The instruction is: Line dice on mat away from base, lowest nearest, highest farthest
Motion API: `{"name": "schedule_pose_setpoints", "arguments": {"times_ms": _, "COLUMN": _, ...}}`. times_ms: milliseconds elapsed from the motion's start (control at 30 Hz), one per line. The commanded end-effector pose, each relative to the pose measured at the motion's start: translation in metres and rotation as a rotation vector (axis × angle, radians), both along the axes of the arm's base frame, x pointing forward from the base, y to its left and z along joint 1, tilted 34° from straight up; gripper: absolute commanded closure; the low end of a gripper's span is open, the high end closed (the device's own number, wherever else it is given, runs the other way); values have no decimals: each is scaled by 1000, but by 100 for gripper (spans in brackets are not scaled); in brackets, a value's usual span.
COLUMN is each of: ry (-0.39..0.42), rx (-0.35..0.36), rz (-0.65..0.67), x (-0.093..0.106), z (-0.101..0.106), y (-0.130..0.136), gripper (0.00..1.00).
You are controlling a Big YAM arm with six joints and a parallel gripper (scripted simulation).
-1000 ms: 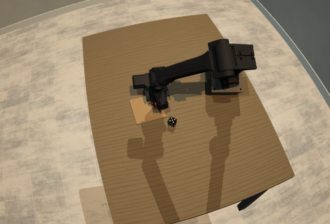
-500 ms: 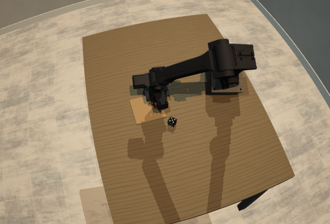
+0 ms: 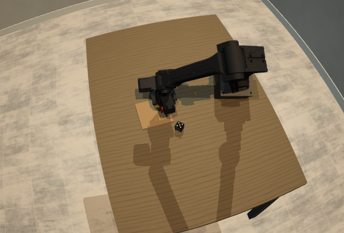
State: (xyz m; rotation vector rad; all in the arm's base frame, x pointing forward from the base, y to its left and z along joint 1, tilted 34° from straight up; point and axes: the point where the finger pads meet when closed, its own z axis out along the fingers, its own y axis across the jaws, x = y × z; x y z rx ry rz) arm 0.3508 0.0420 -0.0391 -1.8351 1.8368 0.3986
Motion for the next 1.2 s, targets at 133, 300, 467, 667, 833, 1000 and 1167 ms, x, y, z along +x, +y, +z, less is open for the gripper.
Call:
{"name": "schedule_pose_setpoints", "arguments": {"times_ms": 133, "ry": -16, "rx": -3, "rz": 2, "x": 15, "z": 1, "y": 1, "gripper": 55}}
{"name": "schedule_pose_setpoints", "arguments": {"times_ms": 300, "ry": -14, "rx": -2, "rz": 2, "x": 14, "z": 1, "y": 0, "gripper": 55}}
{"name": "schedule_pose_setpoints", "arguments": {"times_ms": 467, "ry": -43, "rx": -8, "rz": -11, "x": 17, "z": 19, "y": -14, "gripper": 55}}
{"name": "schedule_pose_setpoints", "arguments": {"times_ms": 667, "ry": -46, "rx": -9, "rz": -11, "x": 14, "z": 42, "y": -29, "gripper": 55}}
{"name": "schedule_pose_setpoints", "arguments": {"times_ms": 833, "ry": -48, "rx": -10, "rz": -11, "x": 12, "z": 57, "y": -38, "gripper": 55}}
{"name": "schedule_pose_setpoints", "arguments": {"times_ms": 1000, "ry": -51, "rx": -13, "rz": -11, "x": 9, "z": 78, "y": -52, "gripper": 55}}
{"name": "schedule_pose_setpoints", "arguments": {"times_ms": 1167, "ry": -52, "rx": -15, "rz": -11, "x": 7, "z": 90, "y": -60, "gripper": 55}}
